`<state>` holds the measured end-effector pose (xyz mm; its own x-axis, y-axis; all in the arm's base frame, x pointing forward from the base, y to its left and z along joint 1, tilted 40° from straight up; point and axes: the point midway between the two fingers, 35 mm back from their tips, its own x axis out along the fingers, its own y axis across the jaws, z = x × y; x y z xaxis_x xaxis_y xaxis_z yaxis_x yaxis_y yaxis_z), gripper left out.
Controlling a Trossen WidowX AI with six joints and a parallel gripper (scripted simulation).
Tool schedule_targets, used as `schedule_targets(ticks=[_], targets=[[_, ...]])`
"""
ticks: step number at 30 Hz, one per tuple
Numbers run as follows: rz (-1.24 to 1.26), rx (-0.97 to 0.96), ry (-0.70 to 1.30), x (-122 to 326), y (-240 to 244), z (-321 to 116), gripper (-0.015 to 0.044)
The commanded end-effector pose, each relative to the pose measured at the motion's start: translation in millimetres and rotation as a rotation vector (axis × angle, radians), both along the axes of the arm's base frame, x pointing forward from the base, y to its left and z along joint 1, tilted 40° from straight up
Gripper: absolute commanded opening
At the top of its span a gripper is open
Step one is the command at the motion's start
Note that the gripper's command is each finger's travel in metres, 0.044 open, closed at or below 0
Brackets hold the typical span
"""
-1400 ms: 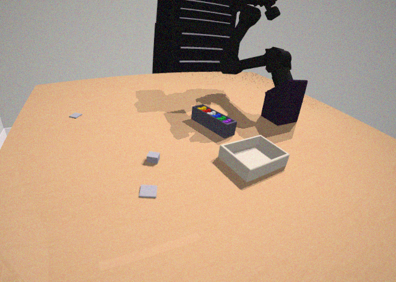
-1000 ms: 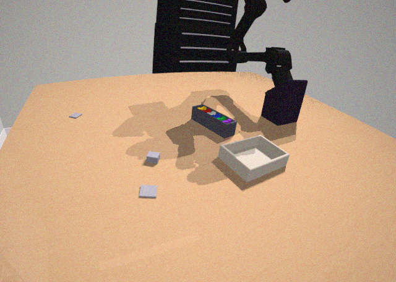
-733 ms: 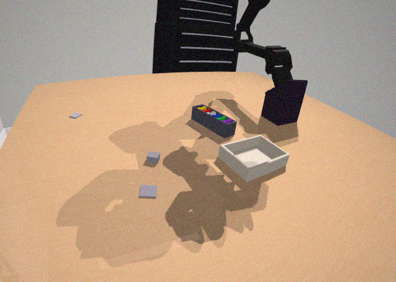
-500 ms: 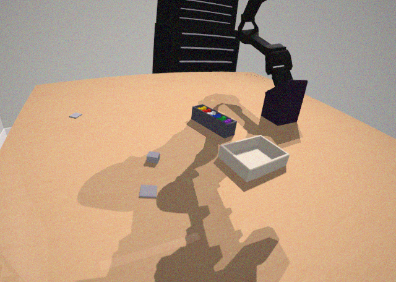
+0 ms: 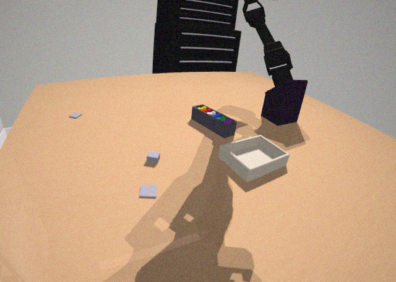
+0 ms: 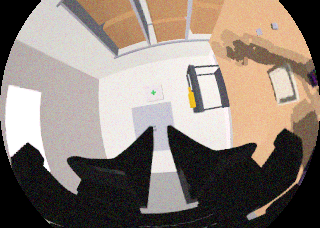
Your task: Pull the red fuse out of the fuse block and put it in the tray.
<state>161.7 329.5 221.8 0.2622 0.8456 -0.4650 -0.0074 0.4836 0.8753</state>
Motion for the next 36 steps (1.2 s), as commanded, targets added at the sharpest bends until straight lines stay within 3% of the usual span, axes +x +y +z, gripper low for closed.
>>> schedule_targets(ticks=[1, 13, 23, 36], targets=[[-0.090, -0.202, -0.082, 39.5, -19.5, -36.0, 0.0074], [-0.112, -1.060, -0.187, 124.1, -149.7, -148.0, 0.0074], [0.350, -1.767, 0.029, 128.0, -290.3, -195.0, 0.0074], [0.401, -1.805, 0.055, 127.7, -302.2, -198.2, 0.0074]])
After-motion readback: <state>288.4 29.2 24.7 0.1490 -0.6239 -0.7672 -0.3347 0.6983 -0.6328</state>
